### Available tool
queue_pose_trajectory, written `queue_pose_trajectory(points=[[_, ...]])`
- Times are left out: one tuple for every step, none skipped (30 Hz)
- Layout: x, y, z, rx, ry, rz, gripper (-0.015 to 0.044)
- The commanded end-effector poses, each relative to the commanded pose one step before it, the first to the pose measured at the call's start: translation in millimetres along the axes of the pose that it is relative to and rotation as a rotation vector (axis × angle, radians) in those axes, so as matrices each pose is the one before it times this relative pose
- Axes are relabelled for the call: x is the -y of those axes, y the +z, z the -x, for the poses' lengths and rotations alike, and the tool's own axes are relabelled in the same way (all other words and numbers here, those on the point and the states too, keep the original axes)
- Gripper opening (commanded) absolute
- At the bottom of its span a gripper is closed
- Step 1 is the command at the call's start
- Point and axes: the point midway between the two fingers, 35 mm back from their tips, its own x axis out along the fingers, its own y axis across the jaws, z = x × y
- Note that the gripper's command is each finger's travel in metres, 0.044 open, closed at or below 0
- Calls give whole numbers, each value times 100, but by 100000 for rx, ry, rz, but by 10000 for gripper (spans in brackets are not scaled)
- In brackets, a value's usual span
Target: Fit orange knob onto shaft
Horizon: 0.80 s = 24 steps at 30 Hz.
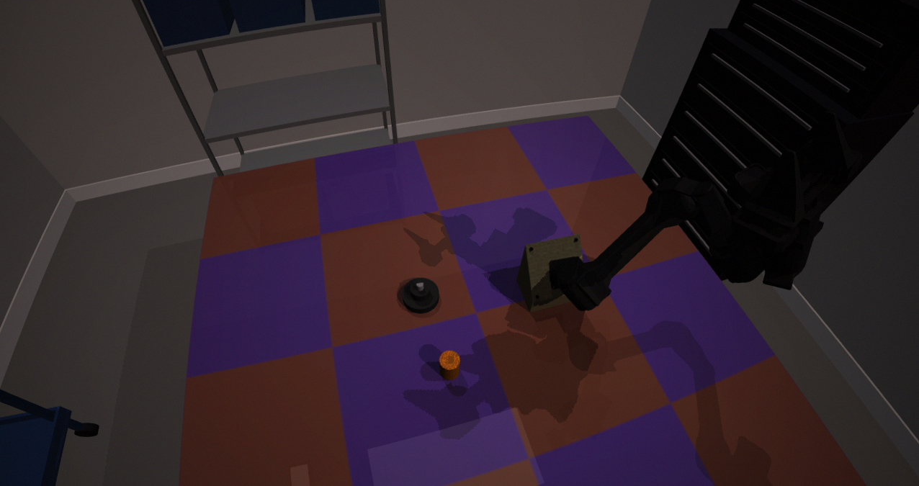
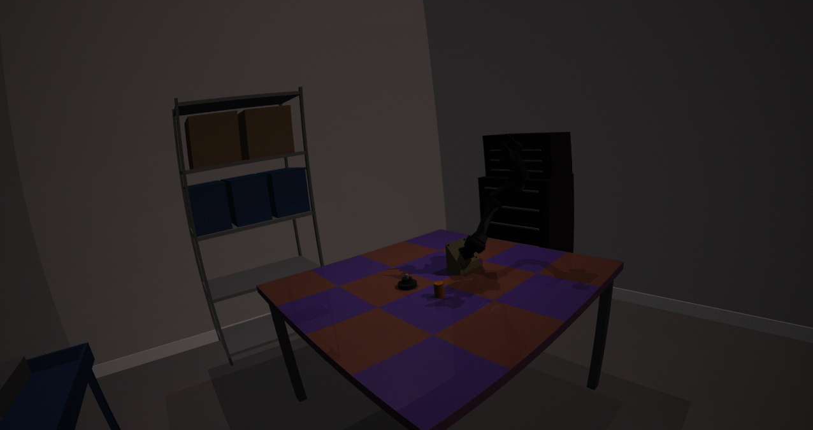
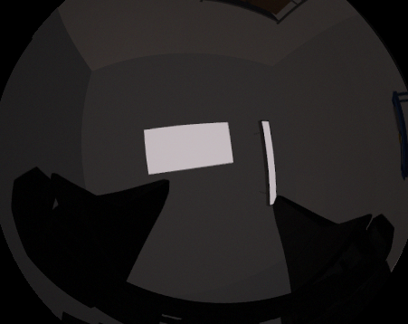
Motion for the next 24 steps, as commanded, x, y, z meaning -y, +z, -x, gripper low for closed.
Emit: queue_pose_trajectory(points=[[0,0,0,0,0,0,426],[165,-214,16,-661,-67,1055,440],[505,-638,47,-1980,-227,3157,440],[857,-1063,68,-3291,-466,5237,440],[1048,-1287,55,-3951,-710,6262,440],[1058,-1299,19,-3938,-876,6206,440],[1069,-1309,-17,-3927,-1045,6142,440],[1079,-1317,-54,-3917,-1217,6071,440],[1090,-1322,-92,-3909,-1391,5991,440],[1101,-1325,-130,-3902,-1566,5903,440],[1112,-1326,-169,-3898,-1743,5807,440],[1139,-1313,-191,-3878,-1926,5823,440],[1150,-1310,-230,-3877,-2104,5709,440],[1161,-1305,-268,-3879,-2281,5584,440],[1172,-1298,-307,-3884,-2457,5451,440],[1183,-1288,-344,-3891,-2631,5307,440],[1194,-1276,-381,-3901,-2802,5153,440],[1205,-1262,-417,-3914,-2969,4990,440],[1215,-1247,-452,-3929,-3132,4817,440],[1224,-1229,-486,-3947,-3290,4635,440],[1234,-1209,-518,-3967,-3442,4443,440],[1217,-1171,-557,-3887,-3520,4192,440],[1224,-1148,-586,-3911,-3653,3991,440],[1231,-1124,-614,-3937,-3778,3781,440]])
